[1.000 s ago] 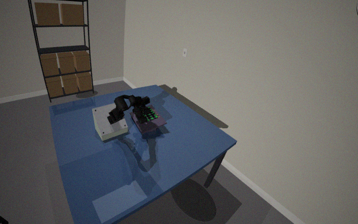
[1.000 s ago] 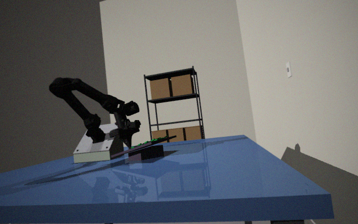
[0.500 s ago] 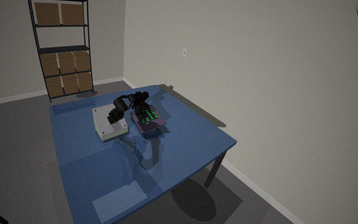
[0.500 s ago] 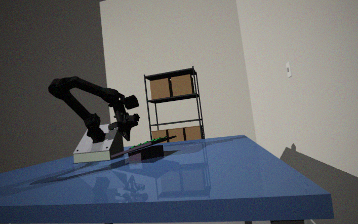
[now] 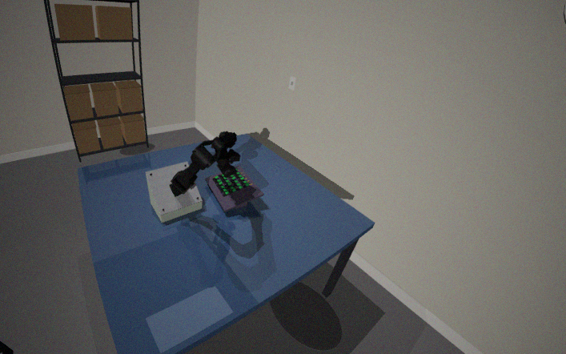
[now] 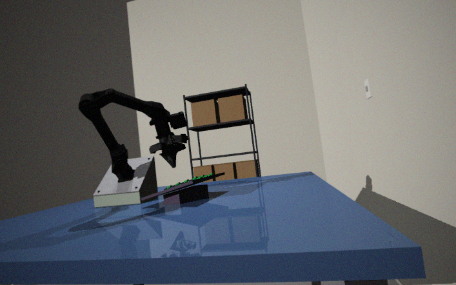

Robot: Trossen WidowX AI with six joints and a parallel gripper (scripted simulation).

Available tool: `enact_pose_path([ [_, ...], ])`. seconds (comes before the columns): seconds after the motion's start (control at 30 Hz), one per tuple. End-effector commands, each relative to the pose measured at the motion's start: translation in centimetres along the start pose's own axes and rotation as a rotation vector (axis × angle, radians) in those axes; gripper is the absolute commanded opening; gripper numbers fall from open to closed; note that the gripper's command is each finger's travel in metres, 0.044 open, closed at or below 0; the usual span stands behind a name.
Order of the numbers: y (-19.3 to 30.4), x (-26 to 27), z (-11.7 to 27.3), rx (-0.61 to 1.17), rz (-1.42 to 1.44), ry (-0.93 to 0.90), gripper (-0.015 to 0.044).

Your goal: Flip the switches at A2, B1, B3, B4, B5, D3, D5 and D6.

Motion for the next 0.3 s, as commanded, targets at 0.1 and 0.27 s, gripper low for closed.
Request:
enact_pose_path([
  [0.1,-2.33,4.4,0.16,-0.003,-0.004,-0.006,0.0],
  [0.27,-2.33,4.4,0.16,-0.003,-0.004,-0.006,0.0],
])
Point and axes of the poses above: the point midway between the two fingers, 35 mm back from their tips, its own z axis back along the fingers, its own x axis across the jaws, y = z × x, the point moved 10 cm from there along z, back along the fingers, and after that the axes turned 6 degrees about -z, right-handed, at the moved point
